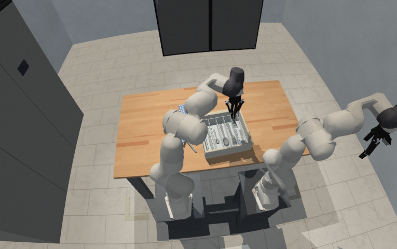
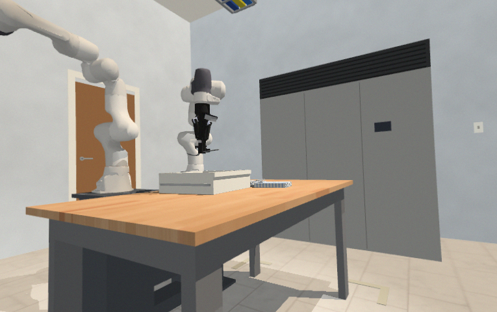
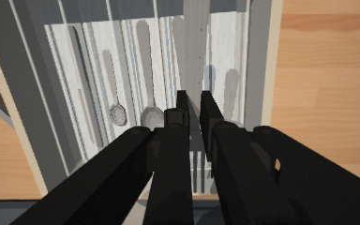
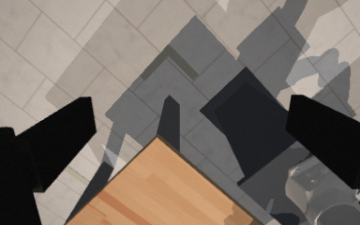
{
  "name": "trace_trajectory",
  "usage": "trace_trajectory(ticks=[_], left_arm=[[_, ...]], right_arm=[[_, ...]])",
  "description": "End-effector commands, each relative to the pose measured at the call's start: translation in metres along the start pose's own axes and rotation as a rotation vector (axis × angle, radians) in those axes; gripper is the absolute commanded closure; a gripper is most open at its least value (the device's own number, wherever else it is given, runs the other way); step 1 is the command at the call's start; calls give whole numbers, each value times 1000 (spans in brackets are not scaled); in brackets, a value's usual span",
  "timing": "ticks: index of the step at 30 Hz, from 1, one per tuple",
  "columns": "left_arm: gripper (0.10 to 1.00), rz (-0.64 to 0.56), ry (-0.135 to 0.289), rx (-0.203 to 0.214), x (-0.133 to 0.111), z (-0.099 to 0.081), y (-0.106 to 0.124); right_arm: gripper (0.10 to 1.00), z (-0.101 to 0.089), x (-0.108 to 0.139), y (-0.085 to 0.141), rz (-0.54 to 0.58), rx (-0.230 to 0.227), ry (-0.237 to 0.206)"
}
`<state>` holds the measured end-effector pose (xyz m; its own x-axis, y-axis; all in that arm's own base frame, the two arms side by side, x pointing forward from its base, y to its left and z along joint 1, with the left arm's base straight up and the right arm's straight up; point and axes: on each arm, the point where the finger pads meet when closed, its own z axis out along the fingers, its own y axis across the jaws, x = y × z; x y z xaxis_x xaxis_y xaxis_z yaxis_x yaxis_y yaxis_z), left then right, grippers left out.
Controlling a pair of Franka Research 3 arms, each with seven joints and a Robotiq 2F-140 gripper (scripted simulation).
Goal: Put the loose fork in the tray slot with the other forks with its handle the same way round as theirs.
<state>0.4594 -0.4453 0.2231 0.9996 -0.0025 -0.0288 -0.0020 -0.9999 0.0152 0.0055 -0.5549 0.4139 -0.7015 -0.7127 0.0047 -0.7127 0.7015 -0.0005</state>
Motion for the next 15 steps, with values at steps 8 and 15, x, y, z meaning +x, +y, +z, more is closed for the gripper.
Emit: trace_trajectory(ticks=[8, 15], left_arm=[[980, -72, -245, 6, 0, 4, -7], [980, -72, -250, 5, 0, 3, -7]], right_arm=[[98, 1, 0, 1, -1, 0, -5], [98, 1, 0, 1, -1, 0, -5]])
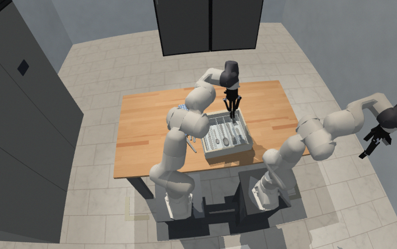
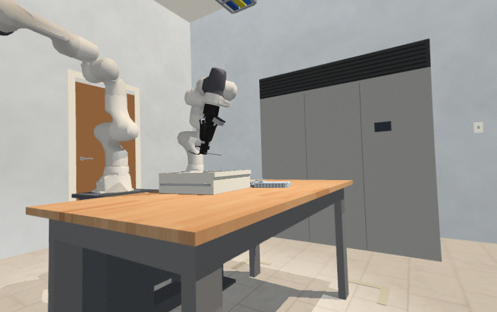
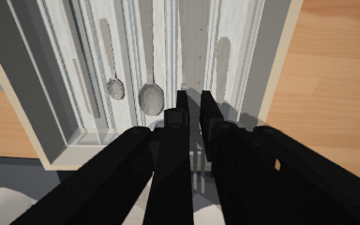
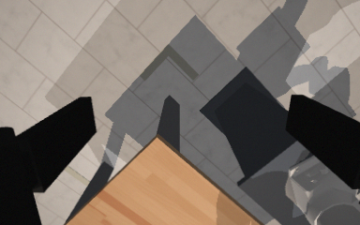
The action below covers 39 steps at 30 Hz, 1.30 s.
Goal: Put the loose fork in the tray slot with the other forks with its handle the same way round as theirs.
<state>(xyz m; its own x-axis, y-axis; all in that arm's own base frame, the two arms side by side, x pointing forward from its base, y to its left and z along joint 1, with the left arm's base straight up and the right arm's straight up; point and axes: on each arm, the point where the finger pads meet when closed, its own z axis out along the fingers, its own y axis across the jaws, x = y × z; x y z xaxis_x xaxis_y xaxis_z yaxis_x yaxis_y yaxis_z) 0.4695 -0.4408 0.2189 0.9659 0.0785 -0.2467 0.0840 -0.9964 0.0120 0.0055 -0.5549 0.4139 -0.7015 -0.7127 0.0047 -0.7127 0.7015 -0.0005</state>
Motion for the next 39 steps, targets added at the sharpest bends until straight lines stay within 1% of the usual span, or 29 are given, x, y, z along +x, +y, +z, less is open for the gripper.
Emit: trace_trajectory(ticks=[1, 18, 28, 33, 39], left_arm=[[980, 12, -30, 17, -10, 2, -3], [980, 12, -30, 17, -10, 2, -3], [980, 12, -30, 17, -9, 6, -3], [980, 12, -30, 17, -8, 11, -3], [980, 12, -30, 17, -5, 22, -3]], right_arm=[[98, 1, 0, 1, -1, 0, -5], [98, 1, 0, 1, -1, 0, -5], [98, 1, 0, 1, -1, 0, -5], [98, 1, 0, 1, -1, 0, -5], [98, 1, 0, 1, -1, 0, -5]])
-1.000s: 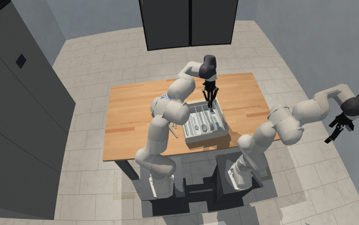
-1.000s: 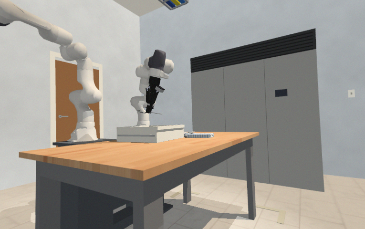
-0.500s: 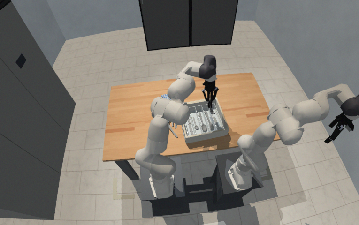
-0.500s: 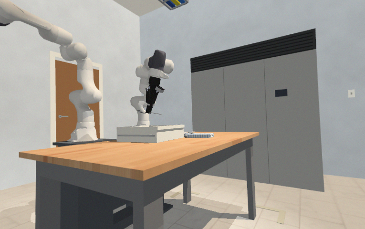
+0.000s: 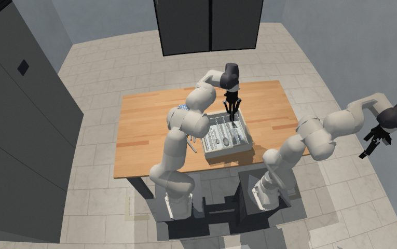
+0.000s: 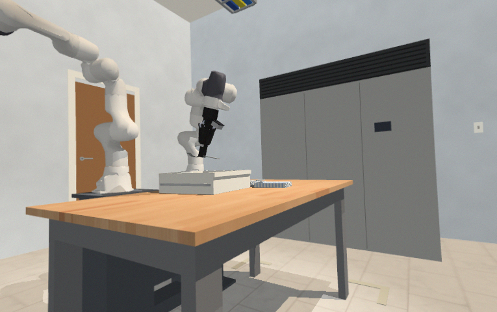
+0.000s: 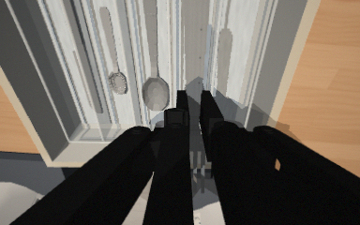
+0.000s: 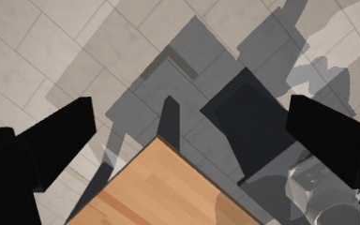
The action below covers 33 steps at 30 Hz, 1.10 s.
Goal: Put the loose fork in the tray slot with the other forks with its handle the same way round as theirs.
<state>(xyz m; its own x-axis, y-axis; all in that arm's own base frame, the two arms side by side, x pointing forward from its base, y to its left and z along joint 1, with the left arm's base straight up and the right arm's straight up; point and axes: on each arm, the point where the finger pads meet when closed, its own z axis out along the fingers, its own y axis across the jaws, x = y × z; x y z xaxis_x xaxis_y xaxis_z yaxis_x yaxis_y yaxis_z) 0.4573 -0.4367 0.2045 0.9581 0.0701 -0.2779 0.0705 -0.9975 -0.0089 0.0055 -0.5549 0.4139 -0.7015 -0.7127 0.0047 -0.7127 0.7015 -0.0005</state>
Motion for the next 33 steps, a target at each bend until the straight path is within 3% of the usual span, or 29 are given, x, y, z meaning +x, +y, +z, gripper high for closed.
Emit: trace_trajectory(ticks=[1, 9, 33], left_arm=[[980, 5, 3, -7, 4, 7, 2], [980, 5, 3, -7, 8, 23, 2], [980, 5, 3, -7, 30, 102, 3]], right_arm=[[98, 1, 0, 1, -1, 0, -5], [98, 1, 0, 1, -1, 0, -5], [98, 1, 0, 1, -1, 0, -5]])
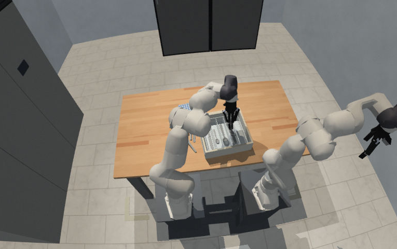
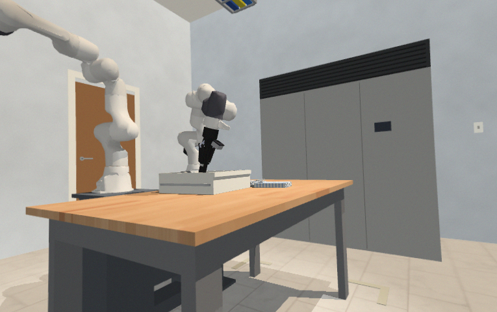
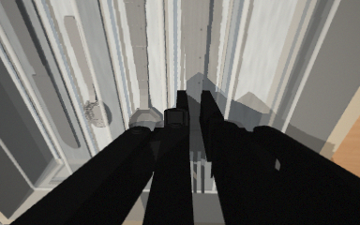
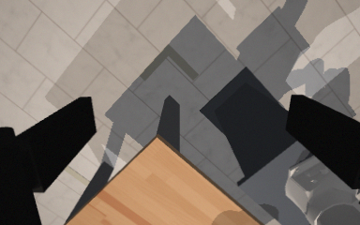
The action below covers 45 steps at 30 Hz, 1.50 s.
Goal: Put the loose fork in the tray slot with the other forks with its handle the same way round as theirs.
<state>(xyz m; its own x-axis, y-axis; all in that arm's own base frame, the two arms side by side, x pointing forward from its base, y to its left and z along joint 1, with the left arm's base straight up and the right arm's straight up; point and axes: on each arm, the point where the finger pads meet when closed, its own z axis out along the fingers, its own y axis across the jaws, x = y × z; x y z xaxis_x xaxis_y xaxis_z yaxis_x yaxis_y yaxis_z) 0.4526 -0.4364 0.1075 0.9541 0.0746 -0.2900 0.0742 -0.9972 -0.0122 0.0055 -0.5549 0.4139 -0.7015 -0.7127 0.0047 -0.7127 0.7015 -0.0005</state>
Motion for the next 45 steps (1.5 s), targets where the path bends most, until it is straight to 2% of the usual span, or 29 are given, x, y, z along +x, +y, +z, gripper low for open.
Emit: trace_trajectory(ticks=[1, 5, 16, 45], left_arm=[[980, 9, 15, -9, 8, 10, 3], [980, 9, 15, -9, 11, 20, 3], [980, 9, 15, -9, 15, 31, 4], [980, 9, 15, -9, 15, 33, 4]], right_arm=[[98, 1, 0, 1, -1, 0, -5], [98, 1, 0, 1, -1, 0, -5], [98, 1, 0, 1, -1, 0, -5], [98, 1, 0, 1, -1, 0, -5]])
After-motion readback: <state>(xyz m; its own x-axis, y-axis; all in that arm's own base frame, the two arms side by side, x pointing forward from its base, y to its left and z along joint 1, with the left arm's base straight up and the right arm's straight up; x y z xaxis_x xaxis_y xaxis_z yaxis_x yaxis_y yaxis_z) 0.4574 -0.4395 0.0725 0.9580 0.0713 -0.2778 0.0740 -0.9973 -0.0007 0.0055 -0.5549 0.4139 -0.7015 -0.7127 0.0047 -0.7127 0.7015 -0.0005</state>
